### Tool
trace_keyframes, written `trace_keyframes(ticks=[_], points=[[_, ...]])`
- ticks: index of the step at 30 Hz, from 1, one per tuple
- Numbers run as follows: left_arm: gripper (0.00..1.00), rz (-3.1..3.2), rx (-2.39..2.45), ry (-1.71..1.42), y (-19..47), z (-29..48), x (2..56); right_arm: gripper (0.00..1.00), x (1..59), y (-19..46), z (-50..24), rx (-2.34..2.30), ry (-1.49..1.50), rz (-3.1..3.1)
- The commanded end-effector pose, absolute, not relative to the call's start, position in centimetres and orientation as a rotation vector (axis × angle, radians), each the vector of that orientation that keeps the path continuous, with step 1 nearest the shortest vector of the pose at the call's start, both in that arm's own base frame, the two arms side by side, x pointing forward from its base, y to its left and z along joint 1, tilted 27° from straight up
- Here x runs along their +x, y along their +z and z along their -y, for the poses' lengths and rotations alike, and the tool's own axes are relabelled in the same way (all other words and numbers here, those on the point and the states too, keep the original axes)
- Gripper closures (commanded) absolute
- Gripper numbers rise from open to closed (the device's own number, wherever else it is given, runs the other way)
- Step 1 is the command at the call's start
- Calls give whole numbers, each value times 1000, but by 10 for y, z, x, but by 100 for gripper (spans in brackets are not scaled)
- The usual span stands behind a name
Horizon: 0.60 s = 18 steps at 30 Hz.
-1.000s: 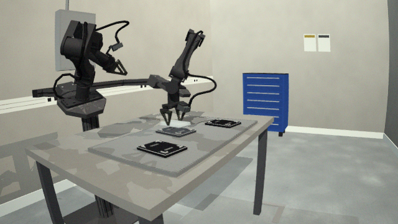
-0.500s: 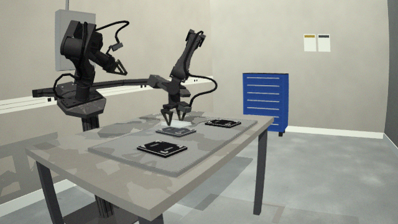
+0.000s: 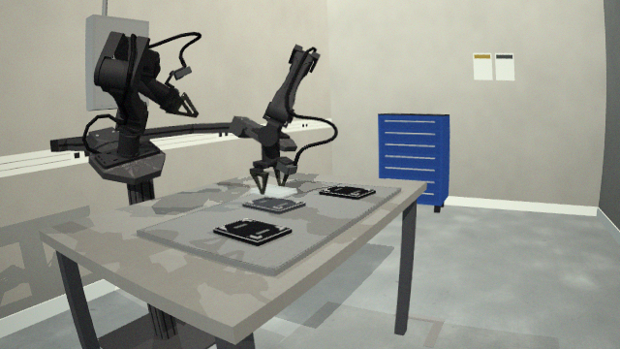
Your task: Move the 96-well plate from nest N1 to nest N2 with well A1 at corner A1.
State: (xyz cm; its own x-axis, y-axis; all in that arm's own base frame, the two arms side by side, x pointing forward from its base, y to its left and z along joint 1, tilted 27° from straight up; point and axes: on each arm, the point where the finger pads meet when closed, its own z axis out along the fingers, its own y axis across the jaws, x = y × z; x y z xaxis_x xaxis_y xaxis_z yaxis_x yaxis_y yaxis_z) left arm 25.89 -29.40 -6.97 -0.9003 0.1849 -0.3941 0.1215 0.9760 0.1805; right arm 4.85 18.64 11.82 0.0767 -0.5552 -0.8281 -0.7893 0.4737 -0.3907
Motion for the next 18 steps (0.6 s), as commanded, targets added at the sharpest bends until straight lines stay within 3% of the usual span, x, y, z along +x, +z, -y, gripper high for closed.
trace_keyframes(ticks=[1, 18], points=[[20, -2680, 231, 179, -57, 303, 254, 0, 45, 131, -191, -1171, 280, -1581], [20, -2658, 227, 131, -48, 315, 258, 0, 45, 131, -191, -1171, 280, -1581]])
